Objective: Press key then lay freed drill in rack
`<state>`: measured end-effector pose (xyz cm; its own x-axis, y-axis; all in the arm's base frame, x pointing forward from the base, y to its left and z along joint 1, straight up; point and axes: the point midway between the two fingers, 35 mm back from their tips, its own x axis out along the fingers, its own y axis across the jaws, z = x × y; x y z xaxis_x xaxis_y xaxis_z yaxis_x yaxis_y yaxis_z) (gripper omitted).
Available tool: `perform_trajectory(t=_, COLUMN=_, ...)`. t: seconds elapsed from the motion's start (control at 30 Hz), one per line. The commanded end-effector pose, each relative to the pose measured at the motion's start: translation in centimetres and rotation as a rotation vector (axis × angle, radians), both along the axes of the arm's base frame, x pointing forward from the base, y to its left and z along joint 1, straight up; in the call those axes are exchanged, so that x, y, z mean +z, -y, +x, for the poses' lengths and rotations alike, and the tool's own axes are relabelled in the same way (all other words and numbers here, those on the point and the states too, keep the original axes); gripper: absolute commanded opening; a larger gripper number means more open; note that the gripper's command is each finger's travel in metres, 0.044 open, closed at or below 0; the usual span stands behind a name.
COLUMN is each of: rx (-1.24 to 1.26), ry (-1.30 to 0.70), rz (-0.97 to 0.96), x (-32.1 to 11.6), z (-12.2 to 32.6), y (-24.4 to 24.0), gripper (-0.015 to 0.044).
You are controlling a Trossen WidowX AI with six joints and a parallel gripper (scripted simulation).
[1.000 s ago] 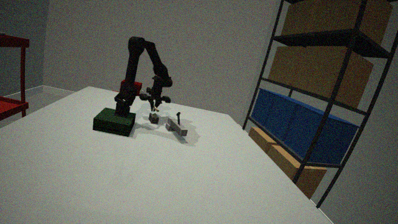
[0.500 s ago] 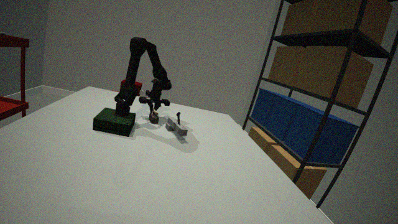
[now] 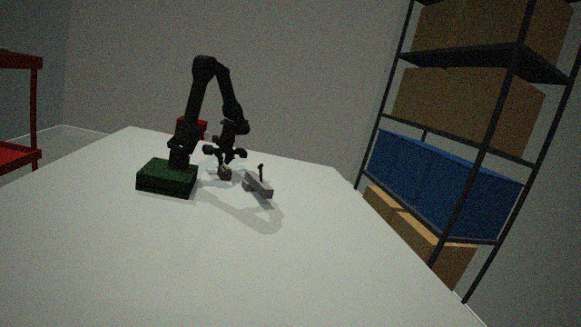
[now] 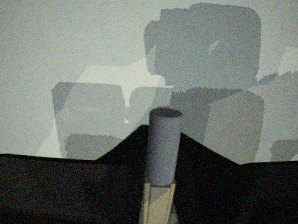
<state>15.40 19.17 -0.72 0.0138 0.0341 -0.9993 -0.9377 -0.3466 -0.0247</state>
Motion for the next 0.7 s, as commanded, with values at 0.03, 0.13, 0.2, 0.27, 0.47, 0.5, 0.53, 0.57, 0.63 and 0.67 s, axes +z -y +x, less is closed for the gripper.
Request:
perform_trajectory(t=0.03, rx=-0.001, ry=0.000, rz=-0.008, x=-0.72, z=-0.15, y=0.24, gripper=0.0000)
perform_trajectory(t=0.13, rx=-0.001, ry=0.000, rz=-0.008, x=-0.92, z=-0.22, y=0.30, gripper=0.0000)
perform_trajectory(t=0.2, rx=-0.001, ry=0.000, rz=-0.008, x=-1.00, z=-0.24, y=0.33, gripper=0.0000)
perform_trajectory(t=0.27, rx=-0.001, ry=0.000, rz=-0.008, x=-1.09, z=-0.27, y=0.38, gripper=0.0000)
perform_trajectory(t=0.47, rx=-0.001, ry=0.000, rz=-0.009, x=-1.13, z=-0.26, y=0.53, gripper=0.0000)
perform_trajectory(t=0.5, rx=-0.001, ry=0.000, rz=-0.009, x=-1.13, z=-0.26, y=0.55, gripper=0.0000)
perform_trajectory(t=0.53, rx=-0.001, ry=0.000, rz=-0.009, x=-1.12, z=-0.25, y=0.57, gripper=0.0000)
perform_trajectory(t=0.57, rx=-0.001, ry=0.000, rz=-0.009, x=-1.11, z=-0.24, y=0.58, gripper=0.0000)
perform_trajectory(t=0.63, rx=-0.001, ry=0.000, rz=-0.009, x=-1.08, z=-0.22, y=0.60, gripper=0.0000)
perform_trajectory(t=0.67, rx=-0.001, ry=0.000, rz=-0.009, x=-1.07, z=-0.22, y=0.61, gripper=0.0000)
